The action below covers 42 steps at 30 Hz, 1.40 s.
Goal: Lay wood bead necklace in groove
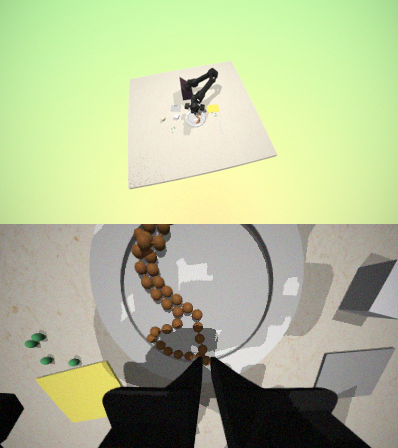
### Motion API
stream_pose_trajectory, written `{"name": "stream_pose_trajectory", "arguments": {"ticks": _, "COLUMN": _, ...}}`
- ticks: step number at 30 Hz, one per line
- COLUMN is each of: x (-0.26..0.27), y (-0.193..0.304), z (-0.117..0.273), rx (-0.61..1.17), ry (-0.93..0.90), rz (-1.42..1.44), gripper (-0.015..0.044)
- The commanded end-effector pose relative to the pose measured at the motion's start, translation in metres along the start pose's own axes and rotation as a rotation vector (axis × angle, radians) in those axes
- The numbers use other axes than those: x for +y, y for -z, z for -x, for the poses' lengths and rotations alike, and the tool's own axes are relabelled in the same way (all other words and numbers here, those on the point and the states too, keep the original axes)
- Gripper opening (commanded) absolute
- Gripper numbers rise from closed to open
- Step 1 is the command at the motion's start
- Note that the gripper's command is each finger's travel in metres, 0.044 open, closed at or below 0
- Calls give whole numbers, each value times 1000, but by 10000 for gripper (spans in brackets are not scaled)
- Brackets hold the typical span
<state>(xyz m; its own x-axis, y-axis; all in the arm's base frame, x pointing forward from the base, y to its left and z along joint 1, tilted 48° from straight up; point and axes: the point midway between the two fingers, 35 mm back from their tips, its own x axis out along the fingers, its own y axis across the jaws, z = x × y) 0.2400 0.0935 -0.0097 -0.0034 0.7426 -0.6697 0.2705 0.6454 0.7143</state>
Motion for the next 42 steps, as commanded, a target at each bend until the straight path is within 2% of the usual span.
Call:
{"name": "stream_pose_trajectory", "arguments": {"ticks": 1, "x": -2, "y": 1, "z": -2, "rx": -2, "ry": 0, "rz": 6, "gripper": 0}}
{"name": "stream_pose_trajectory", "arguments": {"ticks": 7, "x": -2, "y": 1, "z": -8, "rx": -1, "ry": 0, "rz": 6, "gripper": 0}}
{"name": "stream_pose_trajectory", "arguments": {"ticks": 24, "x": -1, "y": 1, "z": -4, "rx": 0, "ry": 1, "rz": 6, "gripper": 440}}
{"name": "stream_pose_trajectory", "arguments": {"ticks": 42, "x": -1, "y": 1, "z": 0, "rx": -2, "ry": 0, "rz": 6, "gripper": 440}}
